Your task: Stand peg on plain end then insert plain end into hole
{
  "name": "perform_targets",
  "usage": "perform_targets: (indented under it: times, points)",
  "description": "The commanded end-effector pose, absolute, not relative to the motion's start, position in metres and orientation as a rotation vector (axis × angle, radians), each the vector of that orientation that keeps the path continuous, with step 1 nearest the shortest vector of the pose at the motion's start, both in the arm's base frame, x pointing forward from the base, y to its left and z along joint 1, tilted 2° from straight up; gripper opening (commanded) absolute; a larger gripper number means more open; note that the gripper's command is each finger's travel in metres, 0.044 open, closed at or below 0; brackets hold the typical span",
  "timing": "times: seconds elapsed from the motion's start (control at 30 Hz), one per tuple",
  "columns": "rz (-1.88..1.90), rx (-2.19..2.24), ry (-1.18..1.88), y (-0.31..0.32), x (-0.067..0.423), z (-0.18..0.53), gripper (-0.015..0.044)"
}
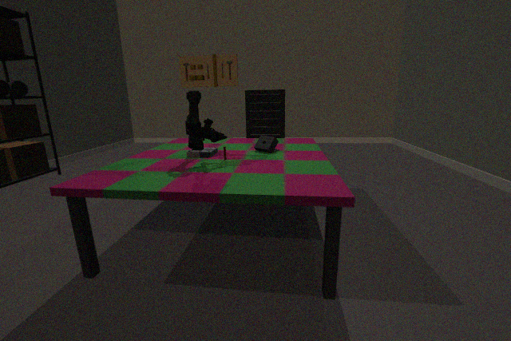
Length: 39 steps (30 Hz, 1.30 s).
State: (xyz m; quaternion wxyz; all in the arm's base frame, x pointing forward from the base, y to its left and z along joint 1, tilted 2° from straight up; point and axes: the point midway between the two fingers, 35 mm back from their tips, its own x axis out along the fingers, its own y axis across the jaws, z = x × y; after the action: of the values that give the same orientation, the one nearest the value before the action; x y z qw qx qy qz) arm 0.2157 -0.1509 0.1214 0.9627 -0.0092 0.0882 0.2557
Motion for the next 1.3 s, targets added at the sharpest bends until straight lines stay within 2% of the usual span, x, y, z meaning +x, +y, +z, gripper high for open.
perform_targets:
  times: [0.0, 0.1, 0.4, 0.87, 1.27]
  points:
    - [0.488, -0.009, 0.193, -0.144, 0.212, 0.181, 0.0440]
    - [0.479, -0.003, 0.198, -0.139, 0.209, 0.201, 0.0440]
    - [0.513, 0.001, 0.236, -0.134, 0.210, 0.197, 0.0440]
    - [0.747, -0.014, 0.642, -0.103, 0.212, 0.158, 0.0440]
    - [0.787, -0.112, 1.016, -0.098, 0.212, 0.132, 0.0440]
